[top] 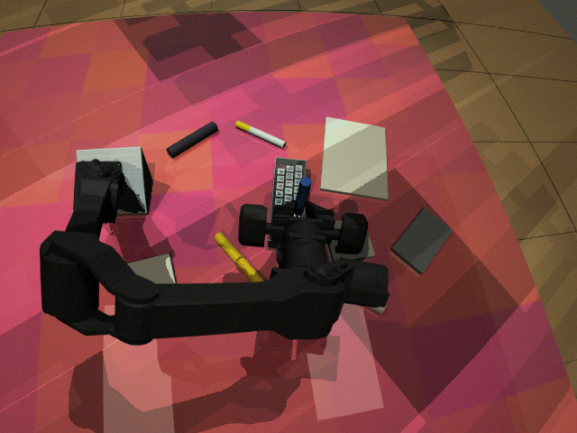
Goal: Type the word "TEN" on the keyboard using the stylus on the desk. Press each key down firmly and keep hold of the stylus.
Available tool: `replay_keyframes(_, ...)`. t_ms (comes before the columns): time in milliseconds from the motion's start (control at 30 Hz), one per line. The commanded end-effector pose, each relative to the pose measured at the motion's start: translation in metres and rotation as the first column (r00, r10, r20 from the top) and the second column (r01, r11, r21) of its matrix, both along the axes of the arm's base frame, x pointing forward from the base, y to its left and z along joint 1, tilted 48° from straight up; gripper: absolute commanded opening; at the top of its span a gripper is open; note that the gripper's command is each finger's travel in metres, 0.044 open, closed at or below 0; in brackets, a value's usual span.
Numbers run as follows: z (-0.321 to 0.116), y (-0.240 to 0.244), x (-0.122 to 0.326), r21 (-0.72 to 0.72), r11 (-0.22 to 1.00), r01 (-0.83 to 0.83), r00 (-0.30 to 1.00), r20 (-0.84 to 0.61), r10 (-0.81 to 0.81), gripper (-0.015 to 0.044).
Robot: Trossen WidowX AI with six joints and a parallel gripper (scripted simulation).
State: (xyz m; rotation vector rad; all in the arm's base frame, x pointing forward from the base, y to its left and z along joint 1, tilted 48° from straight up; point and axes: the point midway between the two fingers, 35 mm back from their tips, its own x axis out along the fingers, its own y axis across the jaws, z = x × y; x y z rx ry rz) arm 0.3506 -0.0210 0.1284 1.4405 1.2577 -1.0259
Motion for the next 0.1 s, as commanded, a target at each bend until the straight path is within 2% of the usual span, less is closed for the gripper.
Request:
replay_keyframes(0,0.0022,-0.0001,0.0008,0.002,1.000,0.006,1.000,0.004,-0.006,0.0081)
replay_keyframes(67,0.0022,-0.0001,0.0008,0.002,1.000,0.006,1.000,0.004,-0.006,0.0081)
